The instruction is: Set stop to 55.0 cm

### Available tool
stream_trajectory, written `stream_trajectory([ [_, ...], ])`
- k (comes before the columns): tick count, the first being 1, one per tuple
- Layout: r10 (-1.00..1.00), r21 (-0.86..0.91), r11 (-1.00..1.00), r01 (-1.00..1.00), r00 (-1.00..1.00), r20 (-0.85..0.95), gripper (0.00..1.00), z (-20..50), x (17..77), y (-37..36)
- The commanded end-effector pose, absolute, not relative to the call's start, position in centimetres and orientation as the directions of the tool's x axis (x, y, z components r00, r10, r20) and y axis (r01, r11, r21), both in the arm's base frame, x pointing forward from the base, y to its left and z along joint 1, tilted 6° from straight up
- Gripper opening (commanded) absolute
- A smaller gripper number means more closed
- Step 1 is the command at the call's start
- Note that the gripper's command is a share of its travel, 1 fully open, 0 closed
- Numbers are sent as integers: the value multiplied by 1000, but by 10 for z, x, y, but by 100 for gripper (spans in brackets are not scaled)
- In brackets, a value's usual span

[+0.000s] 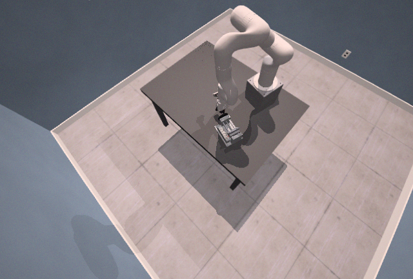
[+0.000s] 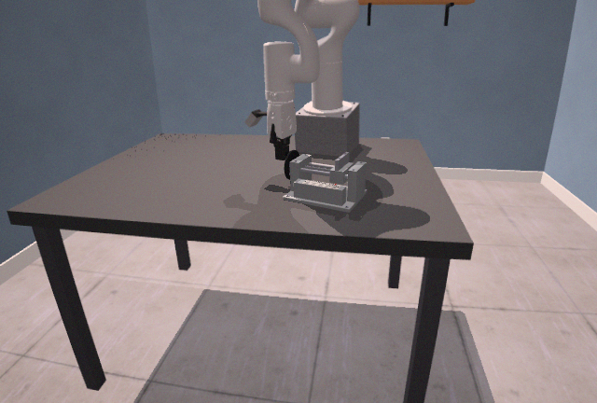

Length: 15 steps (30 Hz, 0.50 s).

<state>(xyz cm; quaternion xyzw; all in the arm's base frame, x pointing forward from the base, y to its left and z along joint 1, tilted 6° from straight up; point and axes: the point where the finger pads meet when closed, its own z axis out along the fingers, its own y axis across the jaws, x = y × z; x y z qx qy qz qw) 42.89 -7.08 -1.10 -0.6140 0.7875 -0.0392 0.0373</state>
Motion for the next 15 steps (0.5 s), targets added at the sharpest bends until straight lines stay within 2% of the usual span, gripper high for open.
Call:
stream_trajectory([
  [1,-970,-110,243,-964,-243,-11,6,-10,431,-71],
  [15,-970,-110,243,-964,-243,-11,6,-9,436,-72],
])
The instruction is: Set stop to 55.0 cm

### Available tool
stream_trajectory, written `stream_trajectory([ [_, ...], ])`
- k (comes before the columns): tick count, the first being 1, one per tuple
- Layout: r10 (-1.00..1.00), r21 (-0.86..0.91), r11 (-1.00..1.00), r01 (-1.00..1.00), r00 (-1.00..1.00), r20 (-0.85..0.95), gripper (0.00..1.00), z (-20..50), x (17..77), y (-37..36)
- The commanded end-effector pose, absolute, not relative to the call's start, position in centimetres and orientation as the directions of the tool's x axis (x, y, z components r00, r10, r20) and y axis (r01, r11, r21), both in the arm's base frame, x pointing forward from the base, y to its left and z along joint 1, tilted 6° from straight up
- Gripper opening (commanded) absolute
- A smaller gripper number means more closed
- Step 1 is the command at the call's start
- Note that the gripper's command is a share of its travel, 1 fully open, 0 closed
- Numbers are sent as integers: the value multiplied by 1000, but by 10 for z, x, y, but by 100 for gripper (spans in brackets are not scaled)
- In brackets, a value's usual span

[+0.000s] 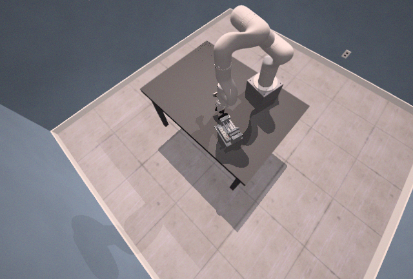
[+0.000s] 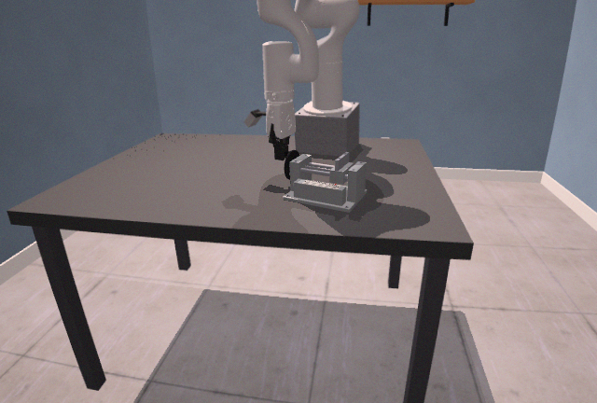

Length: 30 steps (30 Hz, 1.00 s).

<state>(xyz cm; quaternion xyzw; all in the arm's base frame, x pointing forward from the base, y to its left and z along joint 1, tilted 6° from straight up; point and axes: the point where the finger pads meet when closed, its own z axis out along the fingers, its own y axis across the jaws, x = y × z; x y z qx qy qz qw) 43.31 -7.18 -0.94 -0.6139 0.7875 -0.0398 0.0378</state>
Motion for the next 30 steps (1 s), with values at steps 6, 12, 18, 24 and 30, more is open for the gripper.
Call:
stream_trajectory([
  [6,-970,-110,243,-964,-243,-11,6,-8,438,-73],
  [12,-970,-110,243,-964,-243,-11,6,-7,441,-74],
  [18,-970,-110,243,-964,-243,-11,6,-7,445,-75],
  [24,-970,-110,243,-964,-243,-11,6,-8,448,-76],
  [30,-970,-110,243,-964,-243,-11,6,-9,453,-77],
])
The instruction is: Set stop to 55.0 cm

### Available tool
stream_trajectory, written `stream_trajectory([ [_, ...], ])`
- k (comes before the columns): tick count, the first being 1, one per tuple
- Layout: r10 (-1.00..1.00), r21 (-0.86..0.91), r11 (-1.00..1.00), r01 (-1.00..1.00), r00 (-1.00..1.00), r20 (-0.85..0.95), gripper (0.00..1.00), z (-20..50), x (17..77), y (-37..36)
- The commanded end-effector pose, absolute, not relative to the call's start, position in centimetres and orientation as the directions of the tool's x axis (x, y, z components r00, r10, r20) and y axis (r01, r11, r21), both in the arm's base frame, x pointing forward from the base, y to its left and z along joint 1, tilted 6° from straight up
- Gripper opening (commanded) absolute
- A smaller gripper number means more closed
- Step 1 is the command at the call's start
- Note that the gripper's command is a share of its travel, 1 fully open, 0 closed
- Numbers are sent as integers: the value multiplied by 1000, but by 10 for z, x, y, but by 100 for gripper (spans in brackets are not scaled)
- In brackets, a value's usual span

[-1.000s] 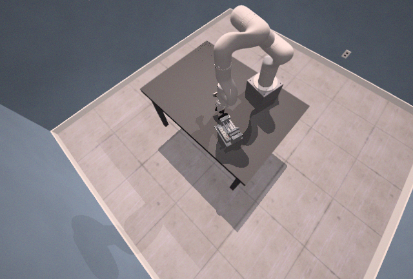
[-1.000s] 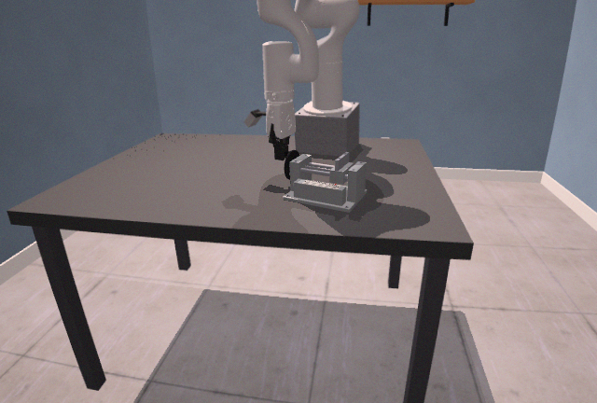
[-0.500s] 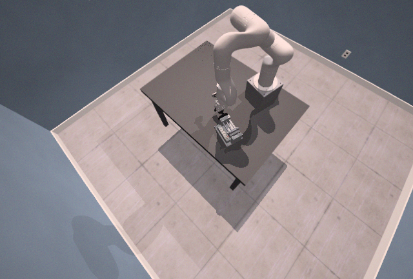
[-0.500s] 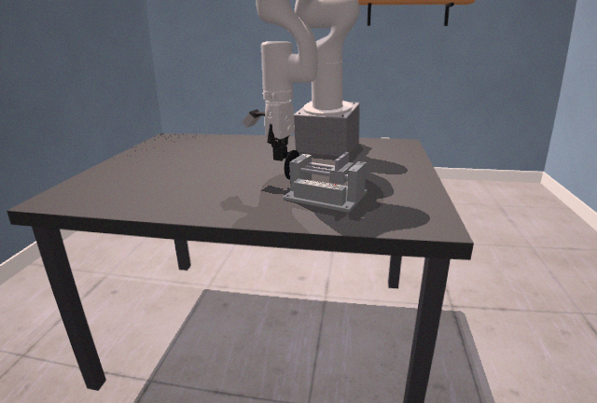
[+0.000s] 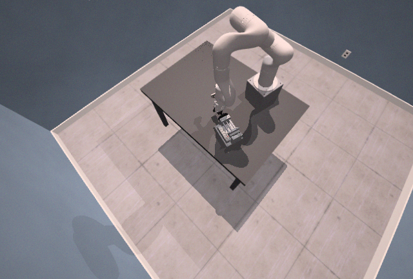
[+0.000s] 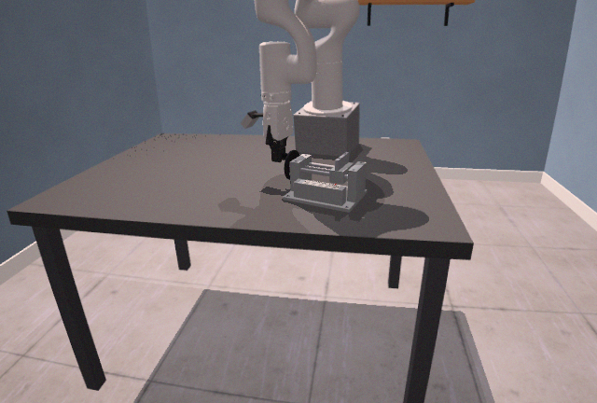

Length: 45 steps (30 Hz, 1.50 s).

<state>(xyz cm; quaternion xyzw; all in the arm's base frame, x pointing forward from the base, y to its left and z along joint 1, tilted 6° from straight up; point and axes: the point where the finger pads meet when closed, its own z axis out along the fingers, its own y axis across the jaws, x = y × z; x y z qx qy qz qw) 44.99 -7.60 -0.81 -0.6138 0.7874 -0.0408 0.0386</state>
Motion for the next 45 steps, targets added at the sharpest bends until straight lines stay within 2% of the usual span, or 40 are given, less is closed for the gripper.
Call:
stream_trajectory([
  [1,-970,-110,243,-964,-243,-11,6,-9,454,-77],
  [45,-970,-110,243,-964,-243,-11,6,-56,470,-80],
])
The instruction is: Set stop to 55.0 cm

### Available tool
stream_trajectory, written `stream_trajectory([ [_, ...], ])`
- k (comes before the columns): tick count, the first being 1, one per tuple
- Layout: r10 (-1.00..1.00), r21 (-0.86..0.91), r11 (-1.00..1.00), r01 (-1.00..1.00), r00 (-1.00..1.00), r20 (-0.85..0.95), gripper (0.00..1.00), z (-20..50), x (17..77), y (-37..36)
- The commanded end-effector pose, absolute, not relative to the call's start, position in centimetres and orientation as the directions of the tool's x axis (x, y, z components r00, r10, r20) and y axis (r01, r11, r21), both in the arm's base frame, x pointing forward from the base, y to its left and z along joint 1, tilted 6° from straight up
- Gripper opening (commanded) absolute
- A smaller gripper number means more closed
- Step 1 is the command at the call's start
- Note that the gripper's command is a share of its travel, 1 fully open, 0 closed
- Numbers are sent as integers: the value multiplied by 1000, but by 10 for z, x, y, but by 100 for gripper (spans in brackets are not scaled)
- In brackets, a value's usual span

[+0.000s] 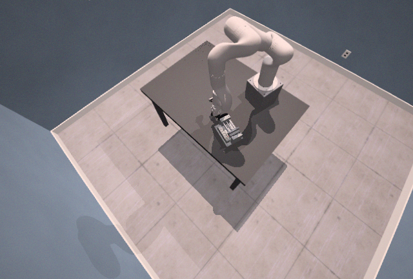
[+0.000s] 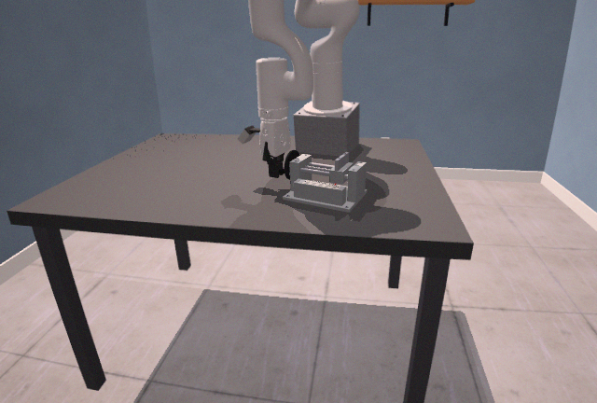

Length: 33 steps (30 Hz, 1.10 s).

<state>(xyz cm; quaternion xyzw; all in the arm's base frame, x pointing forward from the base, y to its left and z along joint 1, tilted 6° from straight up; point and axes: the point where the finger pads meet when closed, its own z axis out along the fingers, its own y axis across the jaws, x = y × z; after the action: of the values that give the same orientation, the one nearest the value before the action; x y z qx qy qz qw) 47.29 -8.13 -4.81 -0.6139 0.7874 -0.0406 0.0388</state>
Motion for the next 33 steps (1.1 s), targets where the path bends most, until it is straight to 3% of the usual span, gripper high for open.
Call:
stream_trajectory([
  [1,-970,-110,243,-964,-243,-11,6,-58,468,-80],
  [33,-970,-110,243,-964,-243,-11,6,-57,419,-68],
])
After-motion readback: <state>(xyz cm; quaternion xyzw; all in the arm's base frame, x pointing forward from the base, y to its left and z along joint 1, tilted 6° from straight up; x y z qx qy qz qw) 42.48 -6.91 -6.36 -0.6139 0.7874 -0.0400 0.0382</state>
